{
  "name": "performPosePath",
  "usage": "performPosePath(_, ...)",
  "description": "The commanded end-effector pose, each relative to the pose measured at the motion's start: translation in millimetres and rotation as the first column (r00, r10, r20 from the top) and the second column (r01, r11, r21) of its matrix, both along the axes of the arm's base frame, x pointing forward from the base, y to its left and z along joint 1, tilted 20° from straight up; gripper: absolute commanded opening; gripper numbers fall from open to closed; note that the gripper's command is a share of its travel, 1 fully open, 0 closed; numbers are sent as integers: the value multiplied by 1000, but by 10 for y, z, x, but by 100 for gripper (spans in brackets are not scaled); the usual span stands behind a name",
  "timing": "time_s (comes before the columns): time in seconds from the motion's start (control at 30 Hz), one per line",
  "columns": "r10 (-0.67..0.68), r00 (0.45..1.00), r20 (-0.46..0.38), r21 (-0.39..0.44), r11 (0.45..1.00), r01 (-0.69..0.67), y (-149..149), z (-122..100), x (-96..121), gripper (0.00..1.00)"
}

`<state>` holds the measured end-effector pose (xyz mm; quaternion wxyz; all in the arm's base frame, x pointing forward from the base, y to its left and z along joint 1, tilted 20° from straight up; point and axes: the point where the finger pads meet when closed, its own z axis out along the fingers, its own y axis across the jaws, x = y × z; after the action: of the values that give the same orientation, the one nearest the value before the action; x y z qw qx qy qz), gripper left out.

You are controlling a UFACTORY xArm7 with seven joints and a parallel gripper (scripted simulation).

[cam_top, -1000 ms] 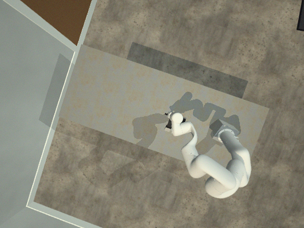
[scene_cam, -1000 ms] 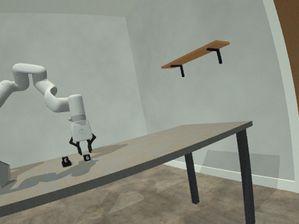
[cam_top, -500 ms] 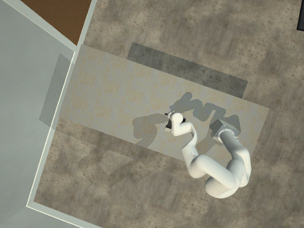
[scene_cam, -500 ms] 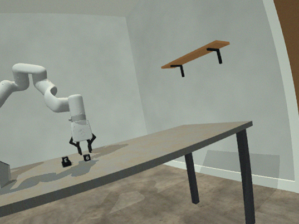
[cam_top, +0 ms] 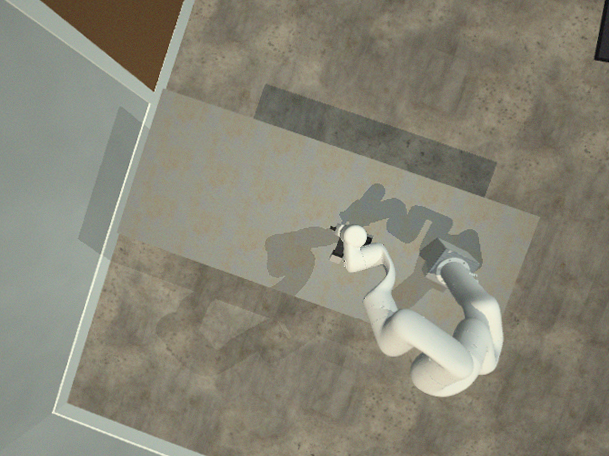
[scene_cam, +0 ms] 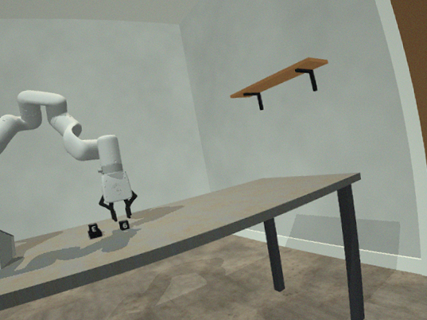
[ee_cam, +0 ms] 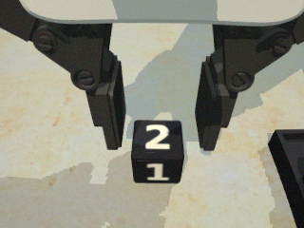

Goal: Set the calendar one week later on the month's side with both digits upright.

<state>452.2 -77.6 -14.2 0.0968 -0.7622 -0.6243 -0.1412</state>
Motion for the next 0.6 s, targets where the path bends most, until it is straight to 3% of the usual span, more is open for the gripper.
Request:
performPosePath(0.0,-2,1000,3,-1,1000,2,-15,13,13,47)
performPosePath(0.57,-2,1000,3,-1,1000,2,-23,12,25,47)
